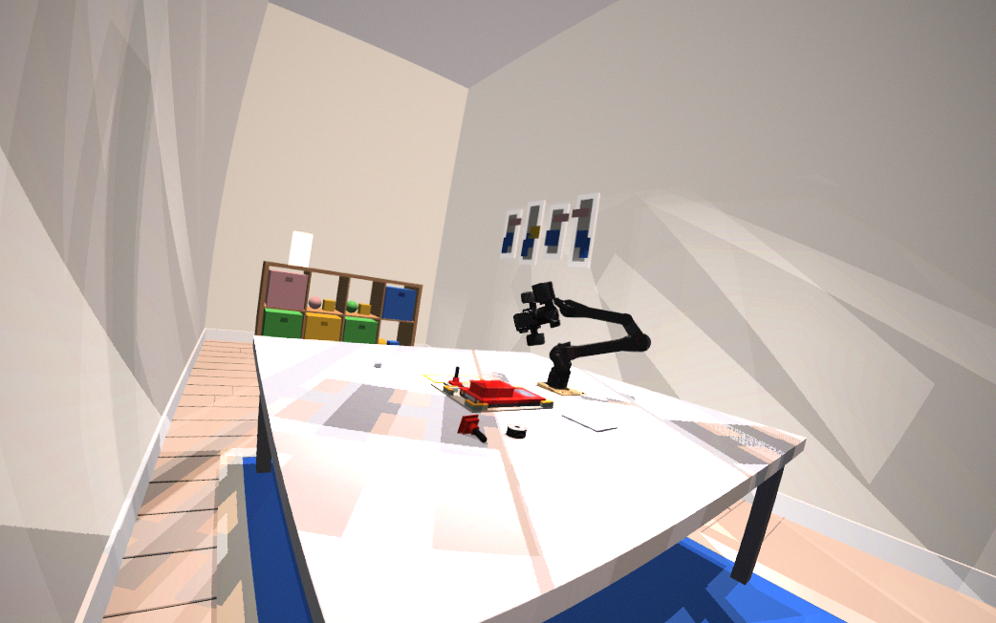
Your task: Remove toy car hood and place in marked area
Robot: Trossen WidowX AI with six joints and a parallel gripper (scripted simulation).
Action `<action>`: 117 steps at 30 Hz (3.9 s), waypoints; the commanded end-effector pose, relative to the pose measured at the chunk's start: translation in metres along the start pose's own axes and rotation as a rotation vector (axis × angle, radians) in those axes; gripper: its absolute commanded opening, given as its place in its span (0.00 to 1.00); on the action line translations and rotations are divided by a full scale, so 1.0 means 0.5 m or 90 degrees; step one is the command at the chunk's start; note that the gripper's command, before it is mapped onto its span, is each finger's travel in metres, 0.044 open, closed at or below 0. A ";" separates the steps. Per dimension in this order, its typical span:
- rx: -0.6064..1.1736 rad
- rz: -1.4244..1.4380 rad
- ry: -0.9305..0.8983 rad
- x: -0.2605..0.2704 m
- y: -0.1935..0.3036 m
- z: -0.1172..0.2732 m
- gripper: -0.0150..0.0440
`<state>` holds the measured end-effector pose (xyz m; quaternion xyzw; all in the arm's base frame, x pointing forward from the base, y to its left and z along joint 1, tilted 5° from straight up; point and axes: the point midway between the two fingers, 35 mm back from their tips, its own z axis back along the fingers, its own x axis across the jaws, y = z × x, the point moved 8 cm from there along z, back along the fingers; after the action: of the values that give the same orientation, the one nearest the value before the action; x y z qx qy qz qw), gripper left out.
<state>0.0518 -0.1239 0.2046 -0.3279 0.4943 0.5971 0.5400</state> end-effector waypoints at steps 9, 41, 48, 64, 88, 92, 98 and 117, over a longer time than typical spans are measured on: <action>-0.164 -0.009 -0.073 -0.058 -0.075 0.022 0.65; -0.217 -0.009 -0.813 0.012 -0.514 0.515 1.00; -0.177 -0.004 -0.831 0.034 -0.517 0.543 1.00; -0.177 -0.004 -0.831 0.052 -0.522 0.539 1.00; -0.177 -0.004 -0.831 0.088 -0.529 0.530 1.00; -0.177 -0.004 -0.831 0.094 -0.530 0.529 1.00; -0.176 -0.004 -0.831 0.103 -0.531 0.526 1.00; -0.176 -0.004 -0.831 0.131 -0.533 0.517 1.00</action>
<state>0.3339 0.1218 0.1605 0.0318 -0.0148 0.7307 0.6818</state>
